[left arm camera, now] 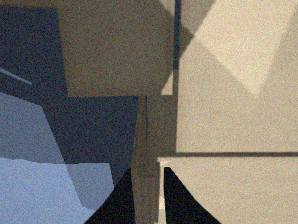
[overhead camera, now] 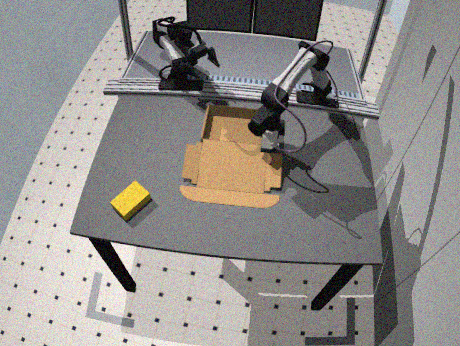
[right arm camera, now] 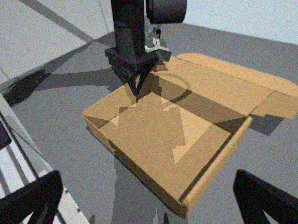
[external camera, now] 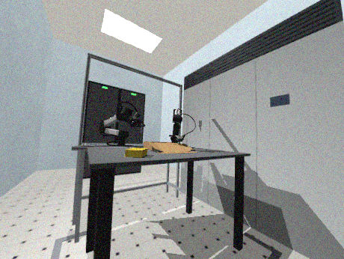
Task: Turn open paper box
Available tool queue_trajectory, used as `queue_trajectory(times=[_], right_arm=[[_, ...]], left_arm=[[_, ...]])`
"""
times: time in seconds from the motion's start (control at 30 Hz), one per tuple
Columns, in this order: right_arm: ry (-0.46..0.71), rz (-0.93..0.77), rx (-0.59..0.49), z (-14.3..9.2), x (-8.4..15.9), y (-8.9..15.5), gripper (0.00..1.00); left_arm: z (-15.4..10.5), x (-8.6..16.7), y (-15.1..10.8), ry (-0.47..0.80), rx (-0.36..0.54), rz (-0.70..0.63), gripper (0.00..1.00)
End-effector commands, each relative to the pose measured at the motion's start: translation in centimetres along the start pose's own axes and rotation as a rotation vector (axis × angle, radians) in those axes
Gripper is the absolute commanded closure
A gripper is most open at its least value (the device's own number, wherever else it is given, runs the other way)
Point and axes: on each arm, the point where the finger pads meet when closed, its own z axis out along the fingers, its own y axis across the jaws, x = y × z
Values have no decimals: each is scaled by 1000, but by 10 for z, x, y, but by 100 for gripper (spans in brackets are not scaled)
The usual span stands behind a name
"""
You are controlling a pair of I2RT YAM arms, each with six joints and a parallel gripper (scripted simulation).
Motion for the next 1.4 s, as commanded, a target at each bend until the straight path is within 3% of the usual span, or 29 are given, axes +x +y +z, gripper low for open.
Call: queue_trajectory(times=[0.0,0.13,0.2,0.33,0.5,0.57,0.63,0.83,1.07,1.33,1.37], right_arm=[[-9,-5,-3,-1,-3,1,0],[-9,-5,-3,-1,-3,1,0],[-25,-4,-16,-3,-9,4,0],[-46,-3,-37,-4,-18,9,0],[-102,-5,-65,-8,-42,16,0],[-115,-5,-66,-9,-50,16,0],[-124,-6,-68,-10,-55,18,0],[-131,-6,-72,-11,-61,19,0],[-124,-6,-72,-10,-59,19,0],[-124,-6,-72,-10,-59,19,0],[-124,-6,-72,-10,-59,19,0]], left_arm=[[-8,-4,-6,-26,10,25,66],[-43,-6,-4,-68,42,21,21],[-34,-8,-2,-35,17,17,0],[-28,-8,-2,-3,-10,19,0],[-67,-8,-1,-1,-10,18,0],[-99,-7,-1,-56,30,18,0],[-115,-4,-3,-94,56,24,0],[-106,-5,-6,-103,49,61,0],[-111,3,-25,-226,93,227,0],[-113,50,-59,-416,138,595,0],[-113,50,-59,-416,138,595,0]])
